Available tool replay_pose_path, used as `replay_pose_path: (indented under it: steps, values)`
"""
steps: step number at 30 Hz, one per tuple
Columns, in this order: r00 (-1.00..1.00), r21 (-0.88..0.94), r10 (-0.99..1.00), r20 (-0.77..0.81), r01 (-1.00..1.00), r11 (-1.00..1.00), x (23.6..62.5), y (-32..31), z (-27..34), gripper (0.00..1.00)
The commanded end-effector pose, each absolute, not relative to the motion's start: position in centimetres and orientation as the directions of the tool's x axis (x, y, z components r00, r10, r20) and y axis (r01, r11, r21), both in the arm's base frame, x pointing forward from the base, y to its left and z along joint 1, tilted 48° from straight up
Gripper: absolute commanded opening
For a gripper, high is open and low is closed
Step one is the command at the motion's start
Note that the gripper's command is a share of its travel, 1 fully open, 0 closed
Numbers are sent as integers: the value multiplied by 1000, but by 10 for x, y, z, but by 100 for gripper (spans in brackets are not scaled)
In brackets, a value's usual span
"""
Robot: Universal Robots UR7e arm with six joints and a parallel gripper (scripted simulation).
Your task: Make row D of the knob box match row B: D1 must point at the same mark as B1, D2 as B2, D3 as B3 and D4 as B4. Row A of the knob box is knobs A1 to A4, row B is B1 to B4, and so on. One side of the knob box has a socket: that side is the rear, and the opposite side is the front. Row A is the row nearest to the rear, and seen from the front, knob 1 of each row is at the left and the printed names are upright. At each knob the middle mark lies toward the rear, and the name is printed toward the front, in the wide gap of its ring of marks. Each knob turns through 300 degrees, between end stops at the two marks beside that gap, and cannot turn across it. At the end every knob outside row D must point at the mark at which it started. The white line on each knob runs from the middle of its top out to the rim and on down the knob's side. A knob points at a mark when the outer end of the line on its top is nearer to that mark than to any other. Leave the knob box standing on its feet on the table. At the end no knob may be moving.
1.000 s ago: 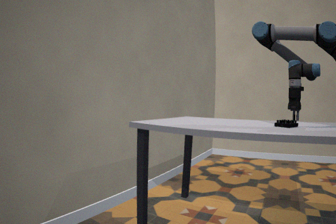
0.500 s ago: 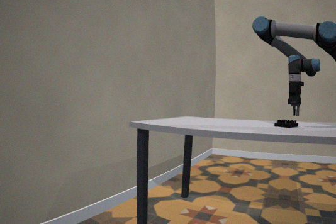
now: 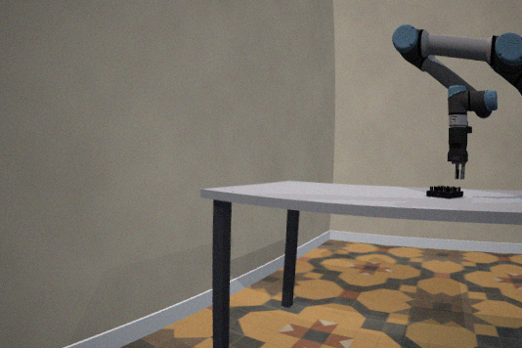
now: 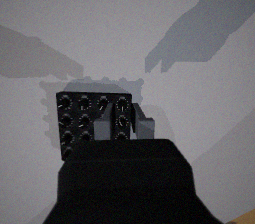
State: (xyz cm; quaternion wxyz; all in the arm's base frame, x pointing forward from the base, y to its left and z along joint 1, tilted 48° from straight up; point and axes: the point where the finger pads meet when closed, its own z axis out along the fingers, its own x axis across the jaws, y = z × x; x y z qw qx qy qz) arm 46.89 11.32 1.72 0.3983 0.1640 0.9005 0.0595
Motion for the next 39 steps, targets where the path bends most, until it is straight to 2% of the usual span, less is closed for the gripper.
replay_pose_path:
  steps: [1, 10, 23, 39]
  values:
    - [-627, 242, 347, -697, 251, 937, 469, 113, 18, 46]
    - [-612, 281, 401, -682, 286, 916, 468, 113, 17, 46]
    - [-512, 455, 633, -580, 441, 774, 463, 110, 17, 46]
    - [-250, 671, 919, -305, 628, 394, 457, 109, 17, 46]
